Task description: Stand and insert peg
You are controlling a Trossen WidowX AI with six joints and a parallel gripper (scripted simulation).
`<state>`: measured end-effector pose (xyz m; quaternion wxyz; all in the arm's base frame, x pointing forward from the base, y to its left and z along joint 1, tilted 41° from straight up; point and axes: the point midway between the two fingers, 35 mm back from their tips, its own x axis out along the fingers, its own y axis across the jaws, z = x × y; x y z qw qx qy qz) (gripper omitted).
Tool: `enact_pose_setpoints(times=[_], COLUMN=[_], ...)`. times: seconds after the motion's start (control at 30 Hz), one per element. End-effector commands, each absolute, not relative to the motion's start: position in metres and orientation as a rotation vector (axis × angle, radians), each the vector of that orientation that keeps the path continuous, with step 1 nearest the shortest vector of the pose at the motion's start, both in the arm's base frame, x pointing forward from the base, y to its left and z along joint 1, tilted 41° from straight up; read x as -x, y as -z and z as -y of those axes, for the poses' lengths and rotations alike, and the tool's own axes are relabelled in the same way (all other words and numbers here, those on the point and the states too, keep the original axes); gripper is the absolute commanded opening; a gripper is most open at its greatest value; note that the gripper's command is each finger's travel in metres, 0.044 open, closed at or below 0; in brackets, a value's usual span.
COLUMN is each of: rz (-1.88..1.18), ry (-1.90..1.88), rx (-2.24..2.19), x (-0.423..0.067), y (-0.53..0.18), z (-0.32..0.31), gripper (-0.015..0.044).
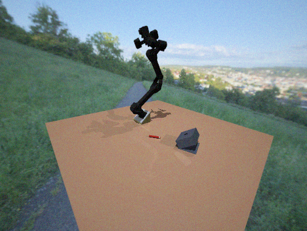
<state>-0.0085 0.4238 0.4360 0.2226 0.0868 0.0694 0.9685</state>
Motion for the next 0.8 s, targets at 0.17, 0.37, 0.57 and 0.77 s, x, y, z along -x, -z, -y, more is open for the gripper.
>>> enact_pose_setpoints(times=[0.17,0.37,0.57,0.77], rz=[-0.243,-0.155,-0.039,0.064], ry=[-2.657,-2.739,-2.854,-2.943], rx=[-0.33,-0.409,-0.501,-0.64], x=[0.015,0.057,0.099,0.125], y=[-0.455,-0.492,-0.532,-0.561], z=[-0.418,-0.383,-0.329,-0.282], gripper=[0.044,0.044,0.044,0.044])
